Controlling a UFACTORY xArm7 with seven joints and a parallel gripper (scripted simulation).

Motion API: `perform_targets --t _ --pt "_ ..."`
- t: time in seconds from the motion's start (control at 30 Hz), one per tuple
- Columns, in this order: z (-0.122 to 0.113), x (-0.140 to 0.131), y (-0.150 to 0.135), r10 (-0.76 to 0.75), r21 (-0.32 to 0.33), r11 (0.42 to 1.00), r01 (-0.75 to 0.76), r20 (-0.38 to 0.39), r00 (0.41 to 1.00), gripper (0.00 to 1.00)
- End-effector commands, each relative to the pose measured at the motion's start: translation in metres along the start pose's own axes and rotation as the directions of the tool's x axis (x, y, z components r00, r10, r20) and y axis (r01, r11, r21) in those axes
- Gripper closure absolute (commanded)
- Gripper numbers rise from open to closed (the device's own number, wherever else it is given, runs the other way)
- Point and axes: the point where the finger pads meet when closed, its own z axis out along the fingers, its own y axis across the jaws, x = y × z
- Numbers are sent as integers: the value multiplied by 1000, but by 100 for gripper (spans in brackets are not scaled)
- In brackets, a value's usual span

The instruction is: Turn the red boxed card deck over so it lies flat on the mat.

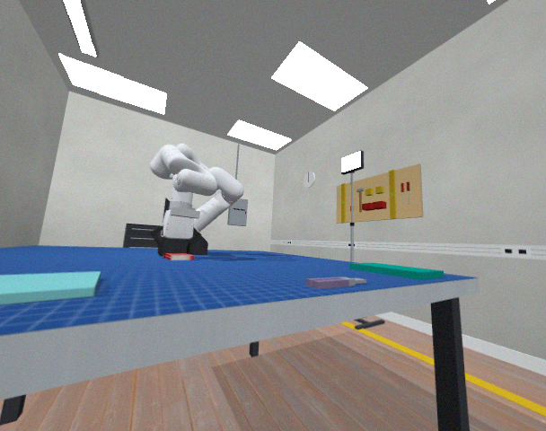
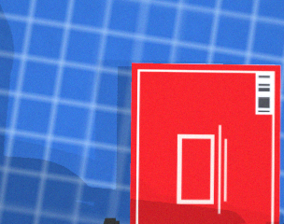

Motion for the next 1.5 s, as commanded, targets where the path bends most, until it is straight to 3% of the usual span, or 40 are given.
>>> perform_targets --t 0.0,1.47 --pt "-2 1 1 0 -2 1000 0 -2 1000 0" --pt "-63 1 1 0 -2 1000 0 -2 1000 0"
